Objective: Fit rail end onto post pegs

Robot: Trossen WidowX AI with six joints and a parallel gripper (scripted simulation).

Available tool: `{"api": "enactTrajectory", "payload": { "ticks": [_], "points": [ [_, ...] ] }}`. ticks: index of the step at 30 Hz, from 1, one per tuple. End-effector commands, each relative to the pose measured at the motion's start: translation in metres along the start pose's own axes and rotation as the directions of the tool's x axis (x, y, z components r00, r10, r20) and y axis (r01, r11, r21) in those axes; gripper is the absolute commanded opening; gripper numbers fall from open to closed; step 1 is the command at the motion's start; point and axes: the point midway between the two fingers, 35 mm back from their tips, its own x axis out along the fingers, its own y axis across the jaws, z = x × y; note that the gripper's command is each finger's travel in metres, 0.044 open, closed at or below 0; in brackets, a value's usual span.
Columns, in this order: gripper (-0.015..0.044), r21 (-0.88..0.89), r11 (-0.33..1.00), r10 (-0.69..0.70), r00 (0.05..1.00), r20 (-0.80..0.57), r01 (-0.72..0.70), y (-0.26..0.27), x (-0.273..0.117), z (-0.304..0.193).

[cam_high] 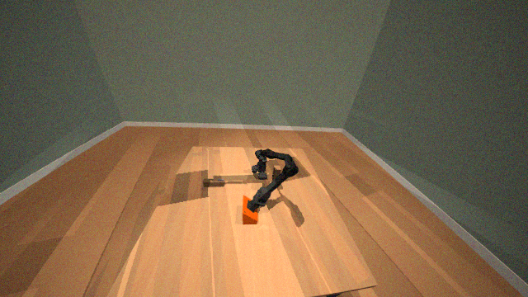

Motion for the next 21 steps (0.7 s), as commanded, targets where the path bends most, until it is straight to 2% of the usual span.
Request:
{"api": "enactTrajectory", "payload": {
  "ticks": [1,21],
  "points": [
    [0.0,0.001,1.0,-0.008,1.0,0.002,0.008,-0.0005,-0.0025,-0.0033],
    [0.0,0.001,1.0,-0.008,1.0,0.002,0.008,-0.0002,-0.0022,-0.0096]
  ]
}}
